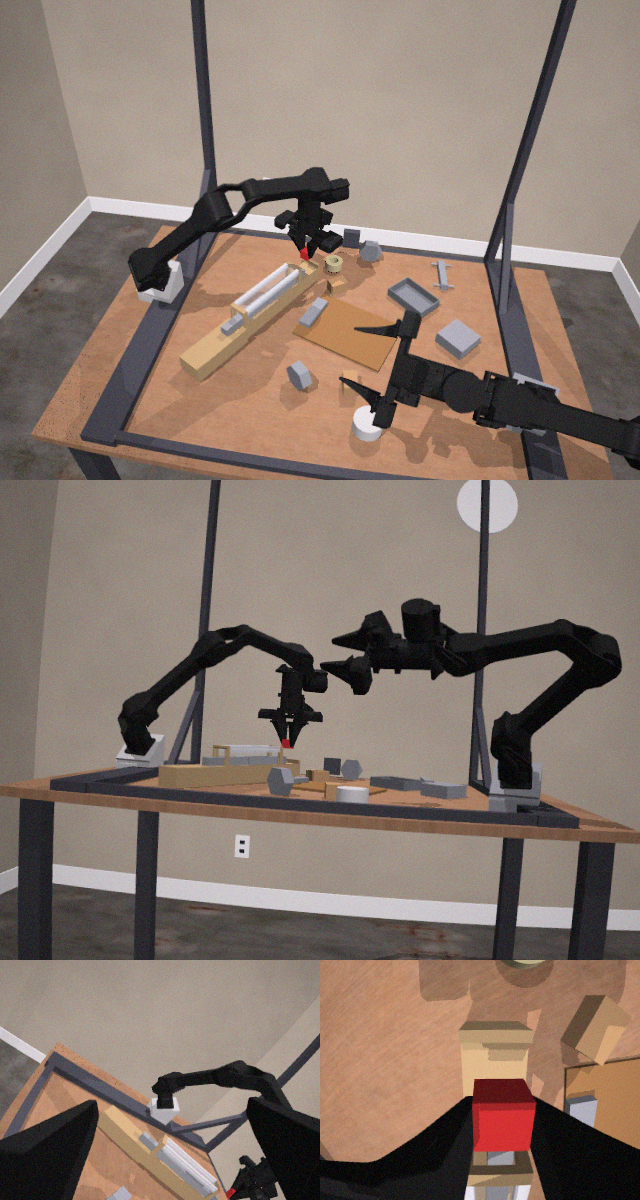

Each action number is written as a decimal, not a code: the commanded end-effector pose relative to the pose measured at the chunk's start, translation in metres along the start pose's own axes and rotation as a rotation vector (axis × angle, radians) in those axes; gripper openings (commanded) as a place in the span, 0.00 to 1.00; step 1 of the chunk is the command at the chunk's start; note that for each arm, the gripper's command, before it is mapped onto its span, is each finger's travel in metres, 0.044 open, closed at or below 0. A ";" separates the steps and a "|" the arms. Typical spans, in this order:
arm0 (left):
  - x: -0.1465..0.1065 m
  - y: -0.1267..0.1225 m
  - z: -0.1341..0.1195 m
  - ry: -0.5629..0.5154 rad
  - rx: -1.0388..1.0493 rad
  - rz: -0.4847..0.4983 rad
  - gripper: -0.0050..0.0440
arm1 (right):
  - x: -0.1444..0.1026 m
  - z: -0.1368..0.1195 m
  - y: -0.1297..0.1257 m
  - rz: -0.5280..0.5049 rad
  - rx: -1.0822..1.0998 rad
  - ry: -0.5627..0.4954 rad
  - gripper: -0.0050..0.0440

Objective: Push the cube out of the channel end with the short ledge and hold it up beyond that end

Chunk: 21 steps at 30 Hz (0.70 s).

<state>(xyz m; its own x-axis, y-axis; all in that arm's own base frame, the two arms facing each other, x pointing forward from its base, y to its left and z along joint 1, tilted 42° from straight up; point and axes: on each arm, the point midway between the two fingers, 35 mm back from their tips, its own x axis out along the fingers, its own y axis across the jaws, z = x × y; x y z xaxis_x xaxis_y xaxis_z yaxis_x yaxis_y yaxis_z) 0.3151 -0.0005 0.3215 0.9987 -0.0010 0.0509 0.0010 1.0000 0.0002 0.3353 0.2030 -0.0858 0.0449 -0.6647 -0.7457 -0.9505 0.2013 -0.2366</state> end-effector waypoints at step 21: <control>-0.001 -0.001 0.005 -0.011 -0.004 -0.003 0.92 | -0.060 -0.012 -0.007 -0.009 0.022 -0.033 0.10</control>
<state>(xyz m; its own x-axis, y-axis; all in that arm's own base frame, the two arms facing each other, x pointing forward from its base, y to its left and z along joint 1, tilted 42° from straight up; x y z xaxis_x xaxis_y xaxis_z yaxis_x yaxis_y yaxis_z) 0.3151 -0.0005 0.3215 0.9987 -0.0010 0.0509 0.0010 1.0000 0.0002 0.3324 0.2278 -0.0420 0.0475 -0.6623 -0.7477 -0.9495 0.2025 -0.2398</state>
